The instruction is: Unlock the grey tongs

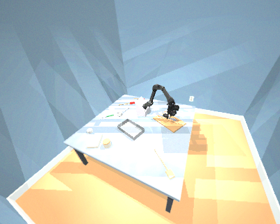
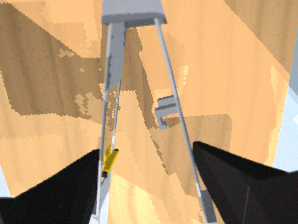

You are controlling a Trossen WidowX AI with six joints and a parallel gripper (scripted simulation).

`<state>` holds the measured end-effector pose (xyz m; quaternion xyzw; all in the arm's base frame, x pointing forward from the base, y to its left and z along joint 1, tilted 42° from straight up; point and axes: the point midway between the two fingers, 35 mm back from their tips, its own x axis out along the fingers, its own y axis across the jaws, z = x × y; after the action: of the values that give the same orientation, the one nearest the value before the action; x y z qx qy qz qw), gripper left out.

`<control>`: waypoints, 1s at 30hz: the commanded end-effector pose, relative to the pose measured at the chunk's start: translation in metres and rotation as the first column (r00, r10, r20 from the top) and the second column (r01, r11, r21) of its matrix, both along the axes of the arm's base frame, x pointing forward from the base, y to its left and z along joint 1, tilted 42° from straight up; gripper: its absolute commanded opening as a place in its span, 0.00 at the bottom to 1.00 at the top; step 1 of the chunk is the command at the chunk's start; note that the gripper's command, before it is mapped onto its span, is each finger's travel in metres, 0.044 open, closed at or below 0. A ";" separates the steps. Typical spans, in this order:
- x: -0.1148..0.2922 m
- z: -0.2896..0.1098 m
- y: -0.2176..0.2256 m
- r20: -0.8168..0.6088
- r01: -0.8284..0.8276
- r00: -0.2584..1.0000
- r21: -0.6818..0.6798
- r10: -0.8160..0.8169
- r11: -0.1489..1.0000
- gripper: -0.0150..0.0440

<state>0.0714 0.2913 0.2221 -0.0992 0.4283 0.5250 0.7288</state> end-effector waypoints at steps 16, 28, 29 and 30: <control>0.026 0.075 0.015 0.005 0.002 1.000 0.001 -0.002 1.000 1.00; 0.059 0.159 0.014 0.013 0.005 1.000 0.006 -0.005 1.000 1.00; 0.061 0.165 0.013 0.013 0.005 1.000 0.006 -0.005 1.000 1.00; 0.063 0.170 0.012 0.013 0.005 1.000 0.007 -0.005 1.000 1.00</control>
<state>0.1297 0.3058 0.3786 -0.0994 0.4229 0.5217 0.7342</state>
